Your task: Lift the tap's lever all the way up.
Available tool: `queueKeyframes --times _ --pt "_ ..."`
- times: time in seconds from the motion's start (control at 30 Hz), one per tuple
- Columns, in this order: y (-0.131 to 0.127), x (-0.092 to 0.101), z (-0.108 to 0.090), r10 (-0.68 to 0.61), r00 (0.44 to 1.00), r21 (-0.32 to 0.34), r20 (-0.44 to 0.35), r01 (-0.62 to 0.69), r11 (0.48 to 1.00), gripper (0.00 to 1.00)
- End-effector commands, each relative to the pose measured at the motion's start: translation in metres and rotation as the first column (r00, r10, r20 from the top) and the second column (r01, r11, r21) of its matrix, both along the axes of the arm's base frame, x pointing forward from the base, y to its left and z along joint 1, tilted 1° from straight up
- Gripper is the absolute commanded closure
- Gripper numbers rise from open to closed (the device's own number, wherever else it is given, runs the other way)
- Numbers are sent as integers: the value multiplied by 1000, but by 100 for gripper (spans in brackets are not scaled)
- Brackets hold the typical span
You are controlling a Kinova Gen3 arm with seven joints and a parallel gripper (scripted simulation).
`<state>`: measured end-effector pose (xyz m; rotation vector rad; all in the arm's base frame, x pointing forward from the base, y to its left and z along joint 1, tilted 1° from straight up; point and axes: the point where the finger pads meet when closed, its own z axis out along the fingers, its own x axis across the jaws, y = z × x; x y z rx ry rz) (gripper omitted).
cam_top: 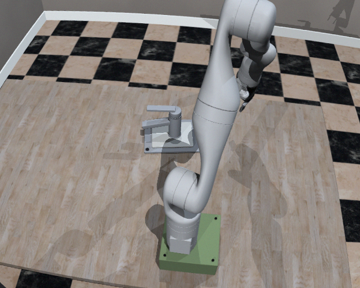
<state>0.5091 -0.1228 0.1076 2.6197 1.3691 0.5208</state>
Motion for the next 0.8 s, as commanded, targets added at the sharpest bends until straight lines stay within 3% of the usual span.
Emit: queueKeyframes --times 0.0,0.27,0.53,0.6,0.77 --pt "0 1 1 0 1000 -1 2 0 1000 0" --pt "7 1 1 41 999 -6 -4 -41 999 0" --pt "55 3 0 308 950 -37 -45 -310 950 0" --pt "55 3 0 308 950 -37 -45 -310 950 0" --pt "96 0 1 539 838 -60 -86 -544 837 0"
